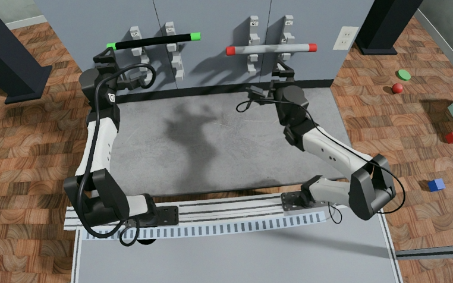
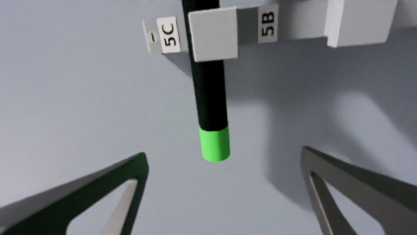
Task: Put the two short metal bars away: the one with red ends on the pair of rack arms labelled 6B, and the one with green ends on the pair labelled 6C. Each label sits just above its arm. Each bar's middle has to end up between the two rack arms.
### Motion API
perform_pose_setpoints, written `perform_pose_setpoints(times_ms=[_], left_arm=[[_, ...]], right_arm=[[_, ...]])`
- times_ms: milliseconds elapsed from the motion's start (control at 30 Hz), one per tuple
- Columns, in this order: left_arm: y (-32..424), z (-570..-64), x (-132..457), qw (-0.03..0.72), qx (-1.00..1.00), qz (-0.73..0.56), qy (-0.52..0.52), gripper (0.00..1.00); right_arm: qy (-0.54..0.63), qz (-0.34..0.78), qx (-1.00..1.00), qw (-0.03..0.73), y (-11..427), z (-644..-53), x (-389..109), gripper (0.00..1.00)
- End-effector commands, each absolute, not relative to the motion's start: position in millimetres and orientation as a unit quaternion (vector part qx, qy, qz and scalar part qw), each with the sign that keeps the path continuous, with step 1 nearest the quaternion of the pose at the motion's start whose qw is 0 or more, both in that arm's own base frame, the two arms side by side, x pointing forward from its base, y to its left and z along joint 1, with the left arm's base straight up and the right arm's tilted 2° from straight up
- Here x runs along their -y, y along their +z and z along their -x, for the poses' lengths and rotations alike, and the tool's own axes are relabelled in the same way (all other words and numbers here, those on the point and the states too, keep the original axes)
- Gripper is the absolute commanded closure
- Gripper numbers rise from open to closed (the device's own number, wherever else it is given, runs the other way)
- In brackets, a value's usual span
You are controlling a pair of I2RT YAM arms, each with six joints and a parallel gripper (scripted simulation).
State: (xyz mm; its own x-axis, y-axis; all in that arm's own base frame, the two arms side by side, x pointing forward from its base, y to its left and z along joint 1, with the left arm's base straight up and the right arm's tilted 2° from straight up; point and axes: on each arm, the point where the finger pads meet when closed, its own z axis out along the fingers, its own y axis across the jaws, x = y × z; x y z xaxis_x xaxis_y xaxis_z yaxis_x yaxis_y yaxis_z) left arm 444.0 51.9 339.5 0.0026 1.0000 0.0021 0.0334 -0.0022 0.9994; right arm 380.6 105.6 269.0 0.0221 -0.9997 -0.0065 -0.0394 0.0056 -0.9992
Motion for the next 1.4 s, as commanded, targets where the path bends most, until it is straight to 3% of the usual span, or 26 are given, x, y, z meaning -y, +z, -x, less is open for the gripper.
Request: perform_pose_setpoints(times_ms=[0, 1367], left_arm=[[353, -451, -51, 0.5, -0.5, -0.5, 0.5, 0.0], [359, -501, -51, 0.5, -0.5, -0.5, 0.5, 0.0]], right_arm=[[-0.483, 0.51, -0.509, 0.497, 269, -380, -104, 0.0], [-0.483, 0.51, -0.509, 0.497, 269, -380, -104, 0.0]])
